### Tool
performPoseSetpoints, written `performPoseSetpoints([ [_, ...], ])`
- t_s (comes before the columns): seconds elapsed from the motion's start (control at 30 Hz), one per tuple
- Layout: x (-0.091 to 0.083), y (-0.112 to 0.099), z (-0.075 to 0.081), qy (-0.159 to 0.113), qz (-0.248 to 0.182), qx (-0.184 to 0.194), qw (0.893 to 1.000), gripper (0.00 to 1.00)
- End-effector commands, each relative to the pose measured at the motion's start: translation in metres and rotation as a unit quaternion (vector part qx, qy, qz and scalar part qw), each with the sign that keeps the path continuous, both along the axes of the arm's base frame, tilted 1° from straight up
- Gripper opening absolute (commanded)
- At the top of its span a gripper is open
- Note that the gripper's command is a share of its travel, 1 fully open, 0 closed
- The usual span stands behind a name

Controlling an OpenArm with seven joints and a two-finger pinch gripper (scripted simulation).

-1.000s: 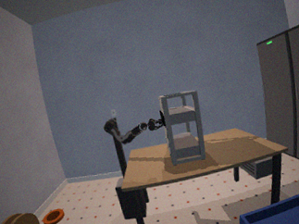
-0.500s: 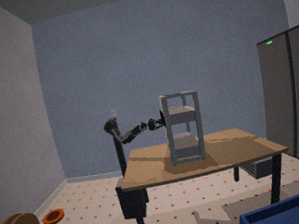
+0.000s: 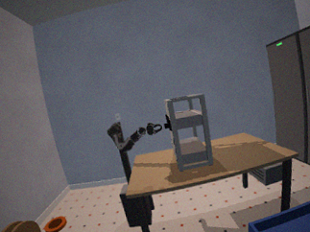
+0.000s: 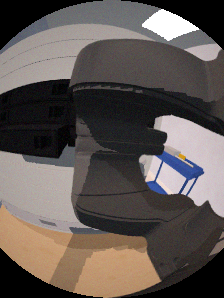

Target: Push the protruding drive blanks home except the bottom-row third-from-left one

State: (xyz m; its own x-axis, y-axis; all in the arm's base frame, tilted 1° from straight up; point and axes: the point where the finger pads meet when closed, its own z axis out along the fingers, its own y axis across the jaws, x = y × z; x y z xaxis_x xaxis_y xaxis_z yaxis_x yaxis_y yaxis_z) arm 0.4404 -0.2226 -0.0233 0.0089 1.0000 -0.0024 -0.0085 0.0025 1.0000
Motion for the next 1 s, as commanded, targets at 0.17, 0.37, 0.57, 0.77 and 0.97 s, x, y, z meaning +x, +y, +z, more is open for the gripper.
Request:
performPoseSetpoints([
  [0.17,-0.031,0.000,0.000,0.004,-0.004,0.009,1.000,0.00],
  [0.37,-0.043,0.002,-0.001,0.003,-0.002,0.008,1.000,0.00],
  [0.57,-0.048,0.002,-0.001,0.004,-0.002,0.008,1.000,0.00],
  [0.77,-0.051,-0.005,0.009,0.004,-0.002,0.007,1.000,0.00],
  [0.97,-0.052,-0.008,0.011,0.007,-0.002,0.007,1.000,0.00],
])
